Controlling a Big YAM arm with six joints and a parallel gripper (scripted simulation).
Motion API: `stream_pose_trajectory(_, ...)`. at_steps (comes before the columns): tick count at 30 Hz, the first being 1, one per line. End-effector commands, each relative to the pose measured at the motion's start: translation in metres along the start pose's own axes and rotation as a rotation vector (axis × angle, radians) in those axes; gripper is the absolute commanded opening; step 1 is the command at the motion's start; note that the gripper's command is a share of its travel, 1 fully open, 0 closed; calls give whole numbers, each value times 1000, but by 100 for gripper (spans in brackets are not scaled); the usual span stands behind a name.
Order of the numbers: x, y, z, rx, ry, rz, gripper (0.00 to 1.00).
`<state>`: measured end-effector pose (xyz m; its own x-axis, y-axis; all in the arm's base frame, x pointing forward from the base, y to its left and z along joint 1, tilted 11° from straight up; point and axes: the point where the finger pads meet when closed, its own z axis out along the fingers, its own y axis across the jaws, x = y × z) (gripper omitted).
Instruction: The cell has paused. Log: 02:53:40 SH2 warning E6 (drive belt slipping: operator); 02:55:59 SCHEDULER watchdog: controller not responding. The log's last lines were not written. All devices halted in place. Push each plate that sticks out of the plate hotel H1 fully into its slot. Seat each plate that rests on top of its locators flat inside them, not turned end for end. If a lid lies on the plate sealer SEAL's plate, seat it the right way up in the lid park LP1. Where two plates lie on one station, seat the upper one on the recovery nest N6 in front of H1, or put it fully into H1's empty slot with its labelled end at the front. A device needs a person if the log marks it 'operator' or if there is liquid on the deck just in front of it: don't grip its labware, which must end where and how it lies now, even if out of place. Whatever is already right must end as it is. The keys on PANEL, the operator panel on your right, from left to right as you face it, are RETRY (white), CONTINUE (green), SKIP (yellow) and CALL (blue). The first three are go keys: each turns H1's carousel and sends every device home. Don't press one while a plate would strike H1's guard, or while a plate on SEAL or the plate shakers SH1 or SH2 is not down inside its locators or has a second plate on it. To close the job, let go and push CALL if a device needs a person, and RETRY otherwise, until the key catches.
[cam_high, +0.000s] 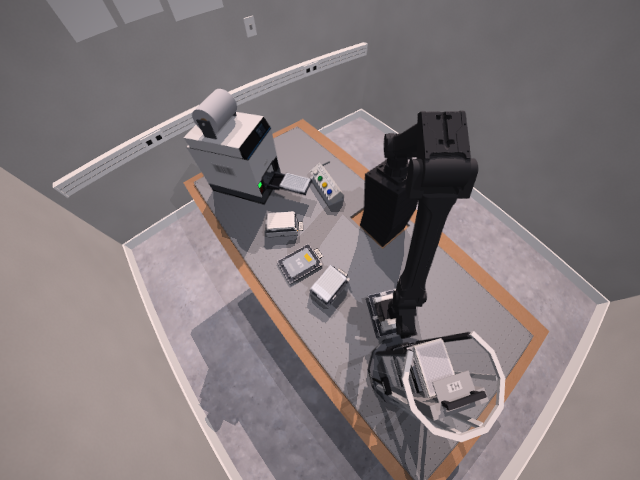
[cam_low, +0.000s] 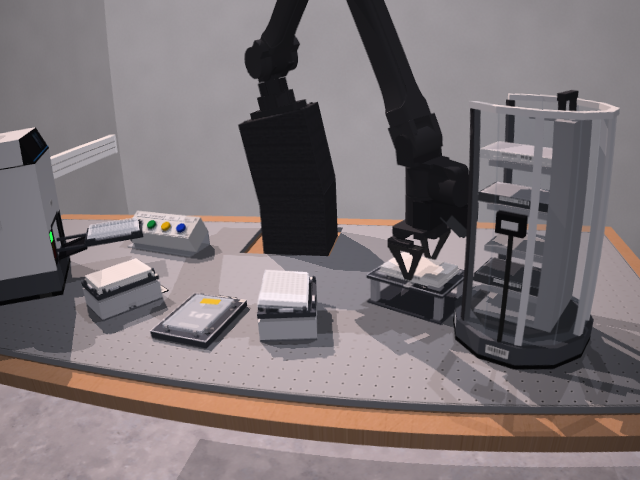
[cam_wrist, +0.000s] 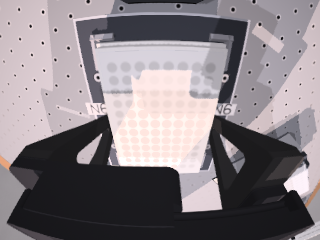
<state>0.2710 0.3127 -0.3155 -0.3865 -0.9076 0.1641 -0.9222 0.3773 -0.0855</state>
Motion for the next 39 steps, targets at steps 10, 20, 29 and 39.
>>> stream_pose_trajectory(10,-11,-4,-4,7,-21,3,100)
stream_pose_trajectory(20,-11,-4,-4,7,-21,3,100)
stream_pose_trajectory(29,-11,-4,-4,7,-21,3,100)
stream_pose_trajectory(39,-8,1,-31,8,-17,0,100)
